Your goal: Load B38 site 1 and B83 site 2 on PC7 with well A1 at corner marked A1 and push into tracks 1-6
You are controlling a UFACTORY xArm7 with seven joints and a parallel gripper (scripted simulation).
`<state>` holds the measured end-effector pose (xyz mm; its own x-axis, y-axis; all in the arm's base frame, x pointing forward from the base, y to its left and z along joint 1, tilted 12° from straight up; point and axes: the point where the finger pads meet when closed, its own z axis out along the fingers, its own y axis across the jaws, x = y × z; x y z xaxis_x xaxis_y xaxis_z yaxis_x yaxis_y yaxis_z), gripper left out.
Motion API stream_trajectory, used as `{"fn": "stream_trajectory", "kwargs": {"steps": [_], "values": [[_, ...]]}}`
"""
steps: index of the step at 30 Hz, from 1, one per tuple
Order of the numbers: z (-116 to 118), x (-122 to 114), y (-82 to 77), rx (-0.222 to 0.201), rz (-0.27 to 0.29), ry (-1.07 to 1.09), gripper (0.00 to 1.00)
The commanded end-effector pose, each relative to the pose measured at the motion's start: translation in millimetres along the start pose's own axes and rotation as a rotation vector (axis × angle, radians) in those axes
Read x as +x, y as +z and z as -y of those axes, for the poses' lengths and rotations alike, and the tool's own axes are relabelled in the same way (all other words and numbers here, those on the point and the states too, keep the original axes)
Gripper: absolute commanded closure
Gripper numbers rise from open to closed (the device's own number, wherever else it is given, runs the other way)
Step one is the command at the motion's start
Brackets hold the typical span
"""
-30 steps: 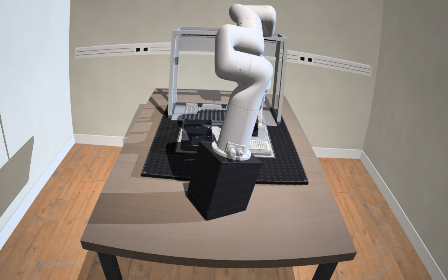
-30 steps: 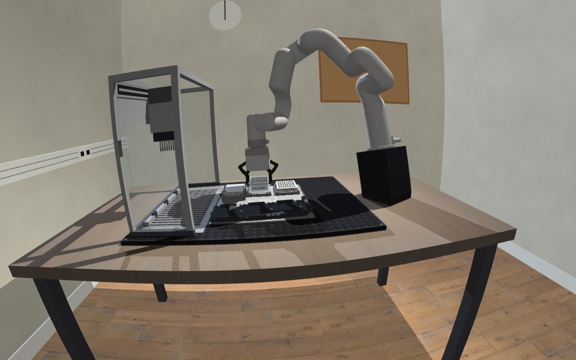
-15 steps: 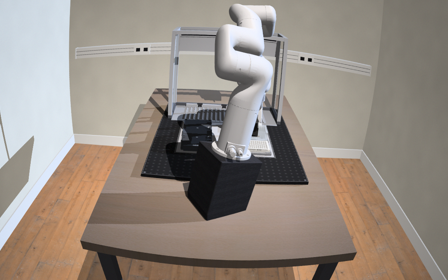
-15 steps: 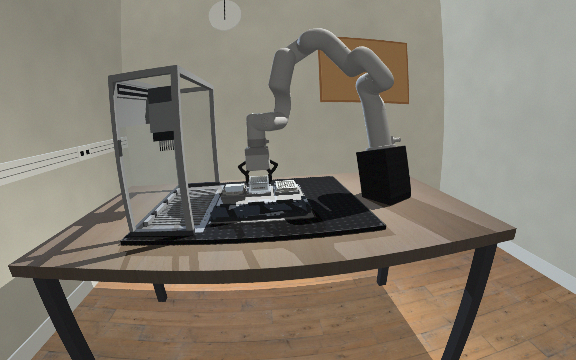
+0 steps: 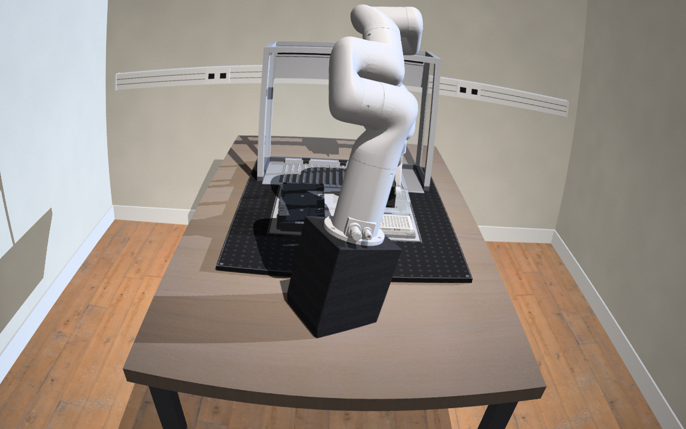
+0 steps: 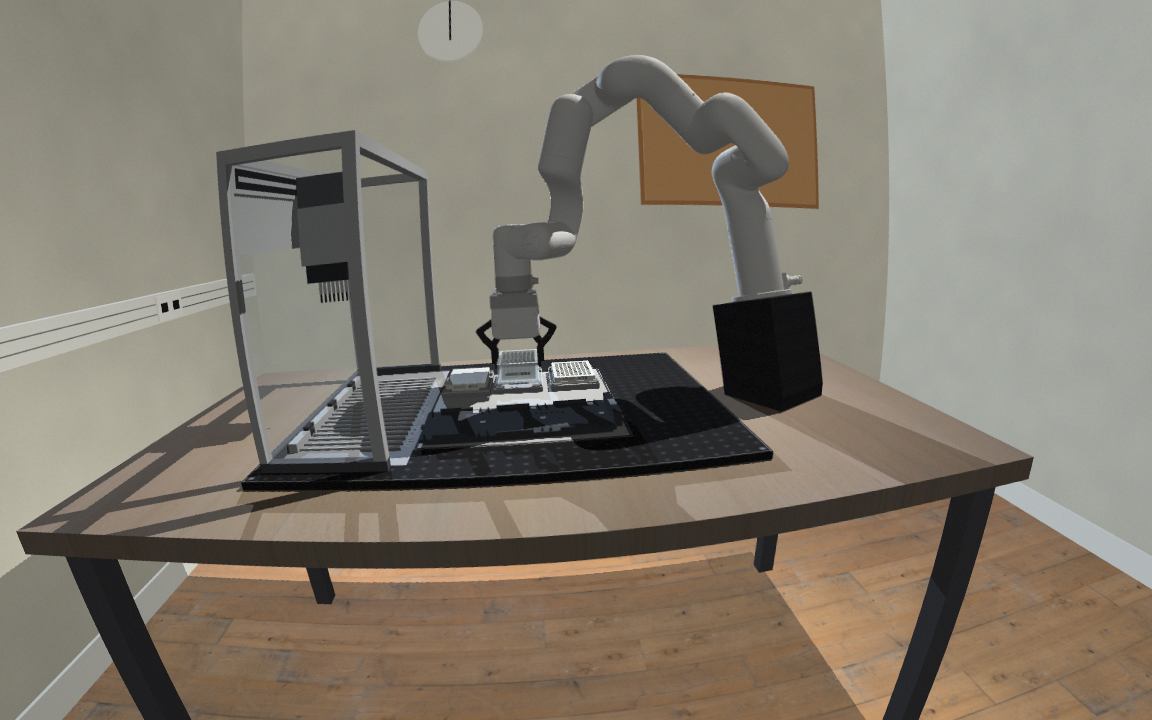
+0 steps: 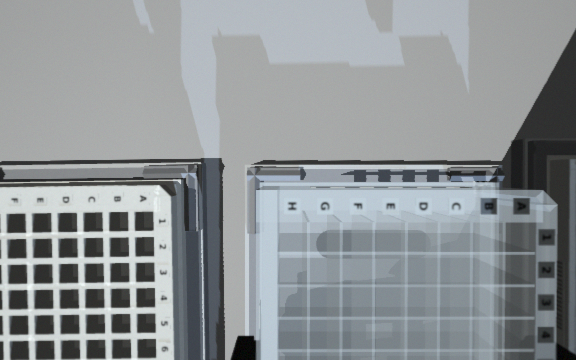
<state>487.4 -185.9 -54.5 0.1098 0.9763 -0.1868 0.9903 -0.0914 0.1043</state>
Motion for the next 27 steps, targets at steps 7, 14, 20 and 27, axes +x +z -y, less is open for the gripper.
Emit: {"fn": "stream_trajectory", "kwargs": {"steps": [7, 14, 20, 27], "values": [[-1.5, -0.2, -8.4, -0.003, 0.000, 0.000, 1.00], [-1.5, -0.2, -11.8, -0.003, 0.000, 0.000, 1.00], [-1.5, -0.2, -15.7, -0.003, 0.000, 0.000, 1.00], [-1.5, -0.2, -15.7, -0.003, 0.000, 0.000, 1.00]]}}
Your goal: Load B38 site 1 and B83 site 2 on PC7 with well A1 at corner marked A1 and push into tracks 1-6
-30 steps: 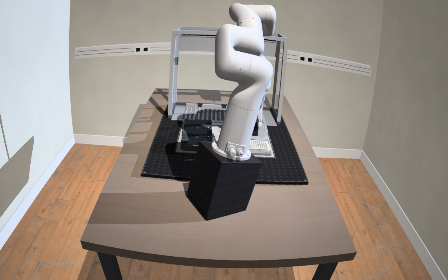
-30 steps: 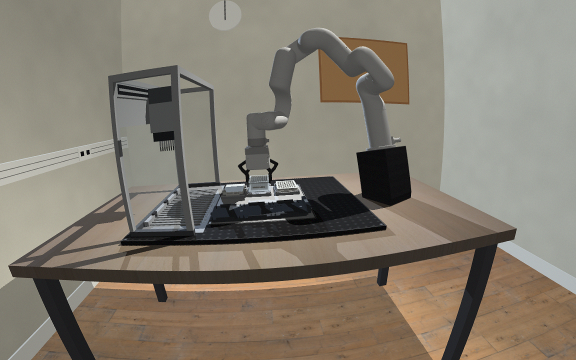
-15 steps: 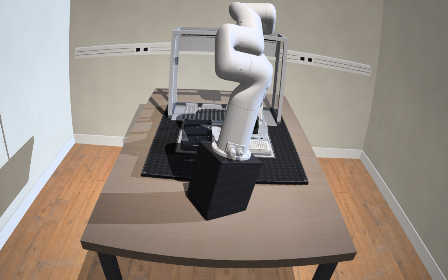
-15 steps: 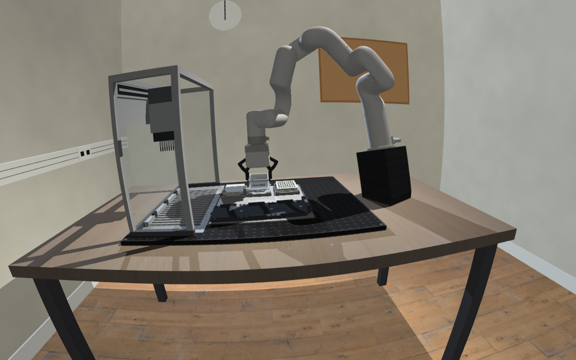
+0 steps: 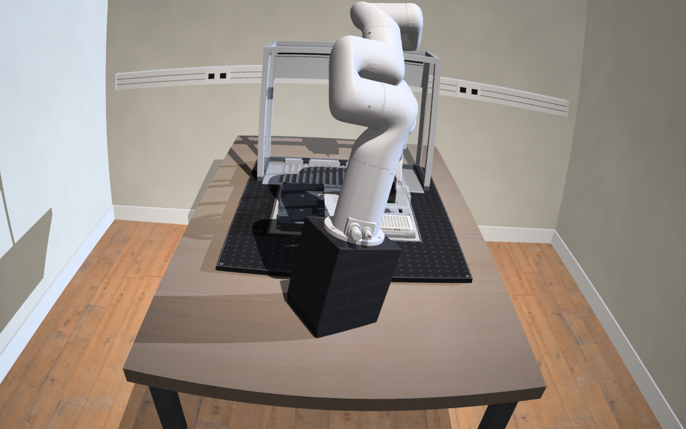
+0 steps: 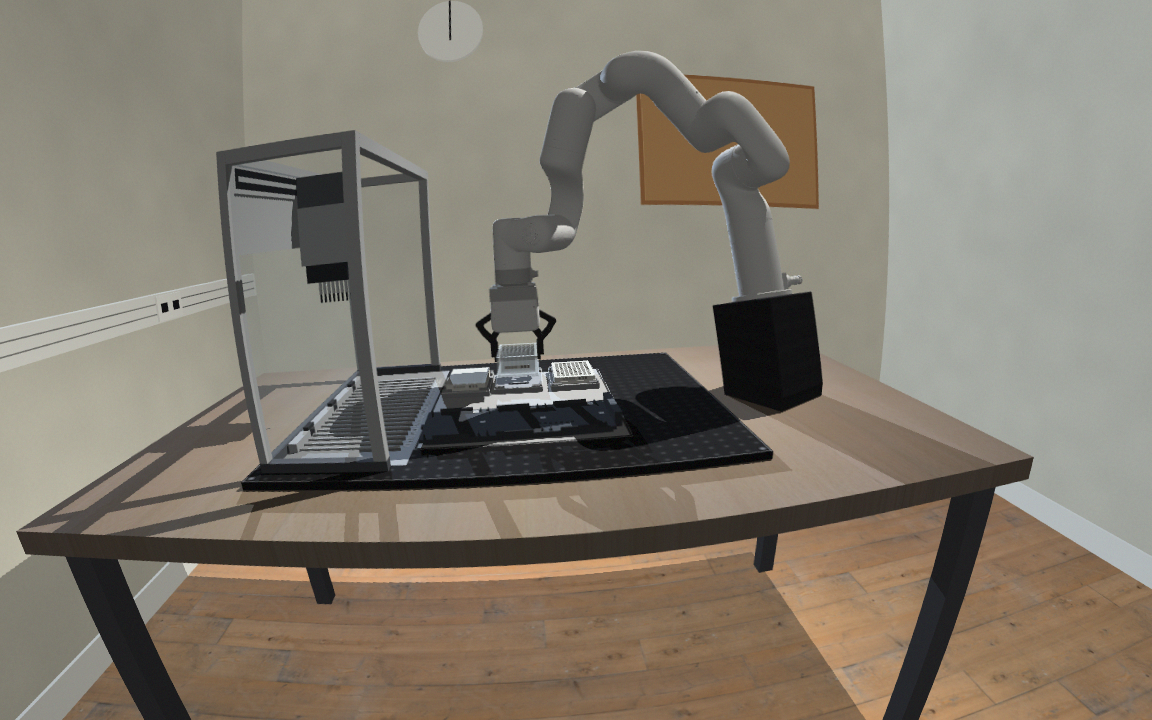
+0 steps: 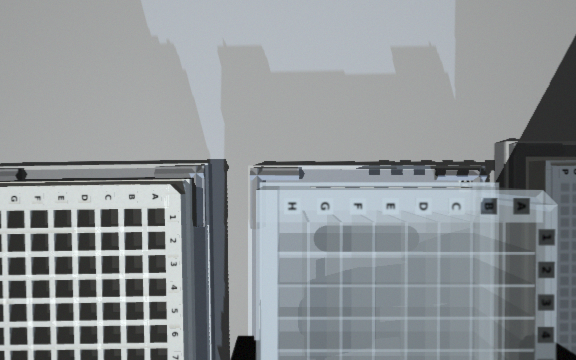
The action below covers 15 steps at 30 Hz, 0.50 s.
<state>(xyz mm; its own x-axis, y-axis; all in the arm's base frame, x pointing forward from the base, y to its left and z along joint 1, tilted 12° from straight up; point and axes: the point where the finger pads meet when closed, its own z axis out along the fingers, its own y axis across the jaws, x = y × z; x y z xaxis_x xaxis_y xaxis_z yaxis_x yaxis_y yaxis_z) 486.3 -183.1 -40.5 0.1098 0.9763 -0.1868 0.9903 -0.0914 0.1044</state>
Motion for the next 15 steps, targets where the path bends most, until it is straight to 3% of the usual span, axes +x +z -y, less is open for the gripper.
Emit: {"fn": "stream_trajectory", "kwargs": {"steps": [1, 15], "values": [[-1.5, -0.2, -1.4, -0.003, 0.000, 0.000, 1.00], [-1.4, -0.2, -21.4, -0.003, 0.000, 0.000, 1.00]]}}
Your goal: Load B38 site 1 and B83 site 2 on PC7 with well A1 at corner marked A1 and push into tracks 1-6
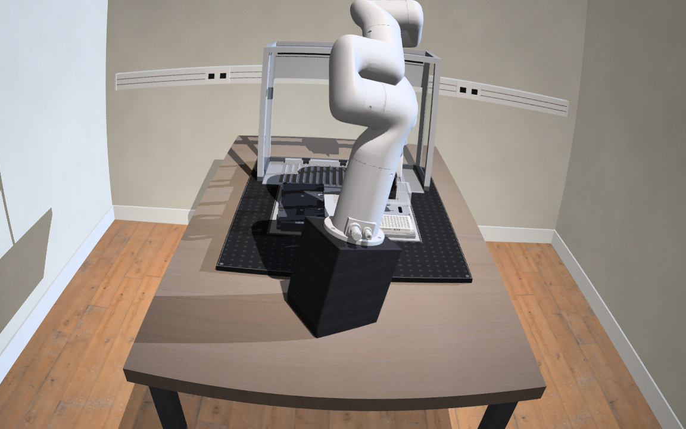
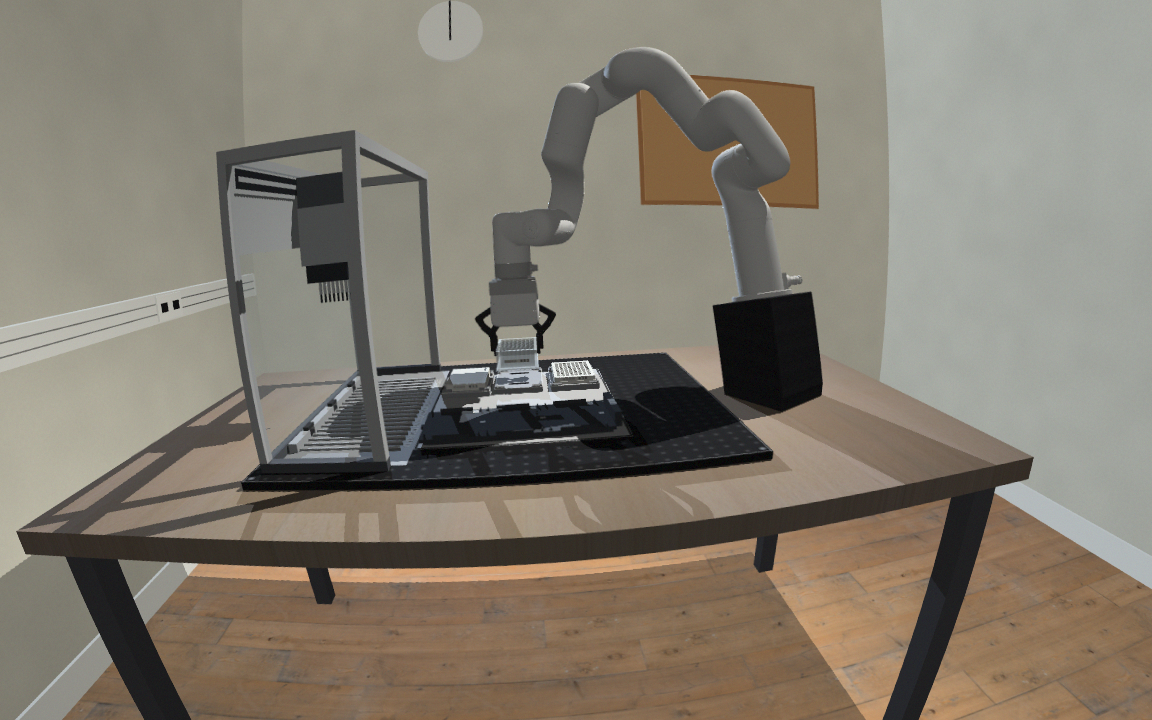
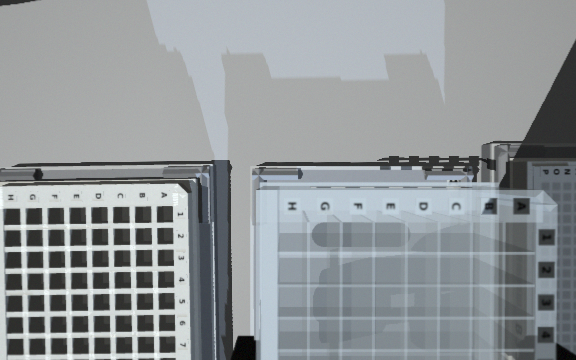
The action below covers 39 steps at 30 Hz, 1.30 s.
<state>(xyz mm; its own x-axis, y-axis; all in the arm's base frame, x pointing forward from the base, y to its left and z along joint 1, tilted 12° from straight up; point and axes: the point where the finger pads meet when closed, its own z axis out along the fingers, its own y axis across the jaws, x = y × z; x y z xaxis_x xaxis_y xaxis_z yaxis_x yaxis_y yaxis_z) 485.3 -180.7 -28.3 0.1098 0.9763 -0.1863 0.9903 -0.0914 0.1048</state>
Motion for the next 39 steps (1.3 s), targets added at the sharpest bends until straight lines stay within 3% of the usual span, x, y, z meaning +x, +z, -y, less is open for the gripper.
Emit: {"fn": "stream_trajectory", "kwargs": {"steps": [1, 39], "values": [[-1.3, -0.2, -10.6, -0.003, 0.001, 0.000, 1.00], [-1.3, -0.1, -63.9, -0.003, 0.001, 0.000, 1.00]]}}
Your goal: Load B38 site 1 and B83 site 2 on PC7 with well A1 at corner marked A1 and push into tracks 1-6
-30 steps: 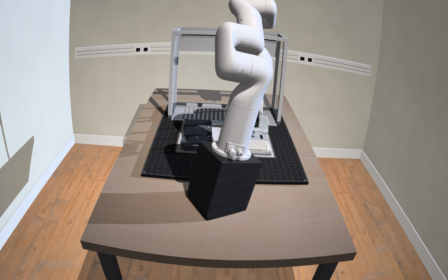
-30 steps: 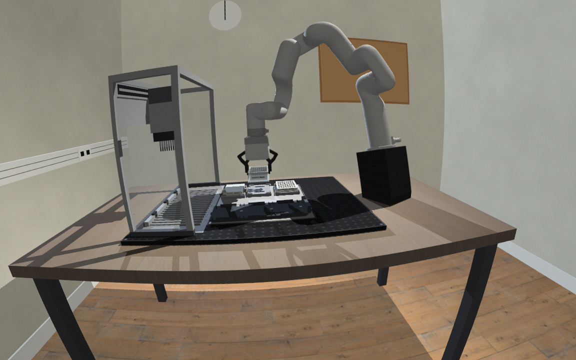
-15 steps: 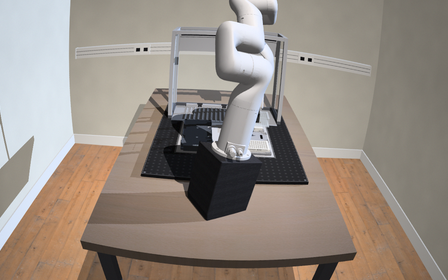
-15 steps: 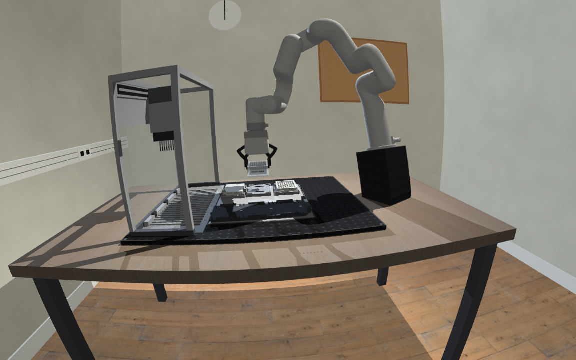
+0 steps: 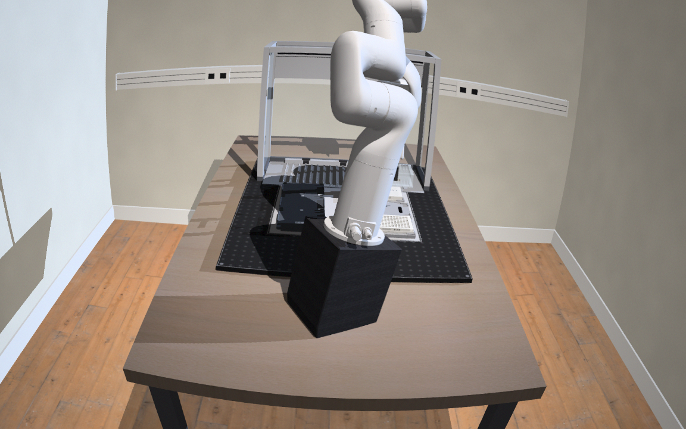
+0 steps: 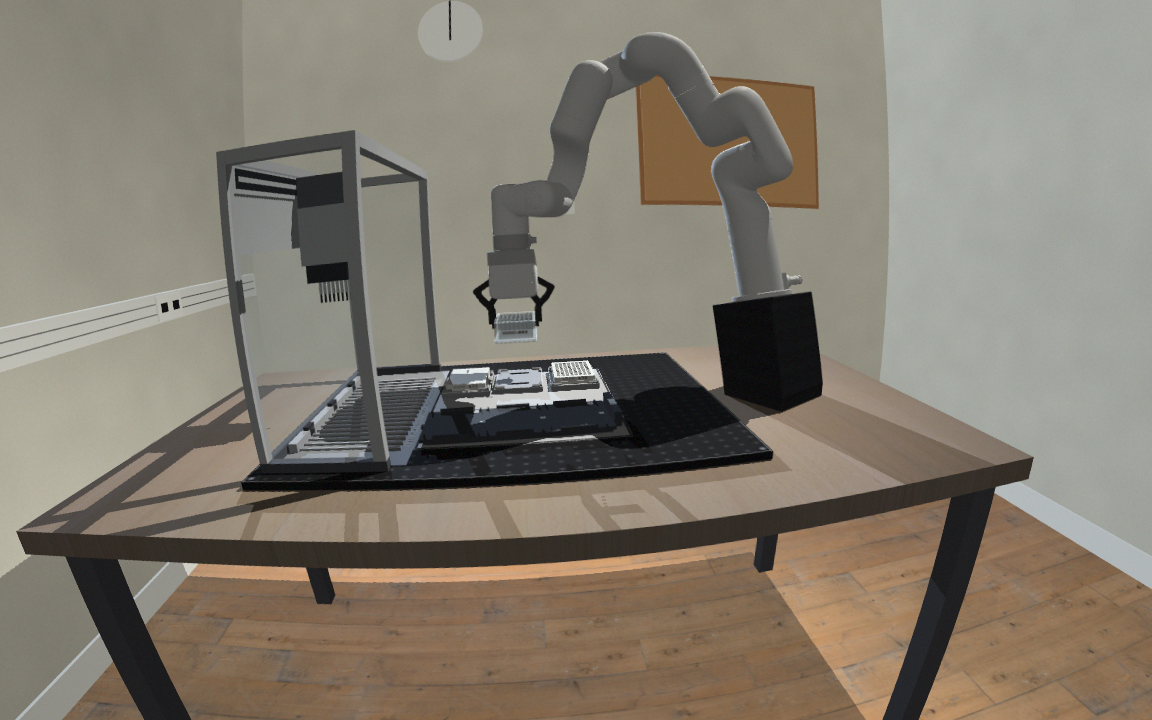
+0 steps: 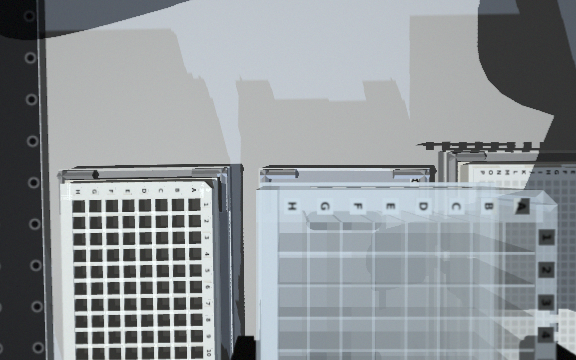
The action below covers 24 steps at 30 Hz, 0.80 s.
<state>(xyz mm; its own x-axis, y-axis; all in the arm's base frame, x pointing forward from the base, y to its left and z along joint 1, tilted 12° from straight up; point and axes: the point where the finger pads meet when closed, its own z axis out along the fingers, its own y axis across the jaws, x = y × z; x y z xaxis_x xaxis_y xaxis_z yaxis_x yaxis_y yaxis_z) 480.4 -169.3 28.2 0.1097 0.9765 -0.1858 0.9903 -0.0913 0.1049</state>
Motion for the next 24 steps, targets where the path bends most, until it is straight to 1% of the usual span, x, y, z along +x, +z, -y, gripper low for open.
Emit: {"fn": "stream_trajectory", "kwargs": {"steps": [1, 15, 17, 22, 24], "values": [[-1.2, -0.1, -7.7, -0.003, 0.001, 0.000, 1.00], [-1.2, 0.0, -31.1, -0.003, 0.001, 0.000, 1.00], [-1.2, 0.0, -31.1, -0.003, 0.001, 0.000, 1.00], [-1.2, 0.0, -39.0, -0.003, 0.001, 0.000, 1.00], [-1.2, 0.0, -39.0, -0.003, 0.001, 0.000, 1.00]]}}
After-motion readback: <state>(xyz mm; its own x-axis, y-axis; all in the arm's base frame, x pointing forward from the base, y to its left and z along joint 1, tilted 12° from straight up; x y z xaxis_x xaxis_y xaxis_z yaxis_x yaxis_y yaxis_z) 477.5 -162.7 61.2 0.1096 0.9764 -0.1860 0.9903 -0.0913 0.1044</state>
